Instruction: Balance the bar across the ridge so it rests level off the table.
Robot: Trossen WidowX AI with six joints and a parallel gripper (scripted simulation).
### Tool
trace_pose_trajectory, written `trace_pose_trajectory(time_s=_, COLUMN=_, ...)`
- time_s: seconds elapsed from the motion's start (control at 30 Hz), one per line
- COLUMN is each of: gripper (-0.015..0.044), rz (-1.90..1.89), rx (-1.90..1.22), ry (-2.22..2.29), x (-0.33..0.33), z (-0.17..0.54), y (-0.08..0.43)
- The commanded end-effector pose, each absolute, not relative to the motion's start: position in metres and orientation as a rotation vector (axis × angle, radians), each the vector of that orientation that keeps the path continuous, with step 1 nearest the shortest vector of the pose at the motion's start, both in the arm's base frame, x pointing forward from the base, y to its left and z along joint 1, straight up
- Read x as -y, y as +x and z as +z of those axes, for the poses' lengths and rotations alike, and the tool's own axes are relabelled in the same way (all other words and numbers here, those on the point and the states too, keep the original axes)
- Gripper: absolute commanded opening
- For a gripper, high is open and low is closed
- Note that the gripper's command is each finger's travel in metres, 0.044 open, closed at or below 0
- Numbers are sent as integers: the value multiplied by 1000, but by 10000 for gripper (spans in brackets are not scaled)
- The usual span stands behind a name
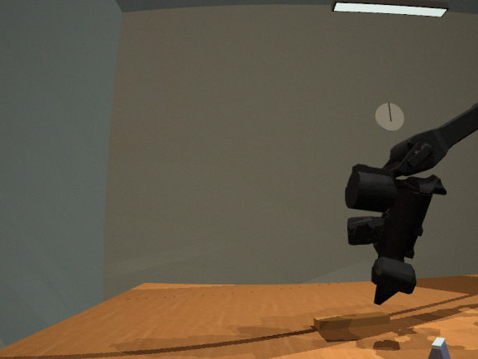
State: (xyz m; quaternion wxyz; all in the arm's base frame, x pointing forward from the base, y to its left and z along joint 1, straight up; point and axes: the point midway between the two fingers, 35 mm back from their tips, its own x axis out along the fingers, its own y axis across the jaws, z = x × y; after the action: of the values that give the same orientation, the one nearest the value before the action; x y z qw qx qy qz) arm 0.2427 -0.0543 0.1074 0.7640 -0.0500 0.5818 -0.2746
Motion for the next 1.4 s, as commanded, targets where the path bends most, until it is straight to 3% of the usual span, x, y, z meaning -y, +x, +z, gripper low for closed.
trace_pose_trajectory(time_s=0.0, gripper=315, rz=-530, rx=-1343, ry=-126, x=62, z=107, y=245)
trace_pose_trajectory(time_s=0.63, gripper=315, rz=-193, rx=-1544, ry=-144, x=100, z=110, y=249)
trace_pose_trajectory(time_s=1.37, gripper=315, rz=108, rx=-1547, ry=-129, x=136, z=116, y=248)
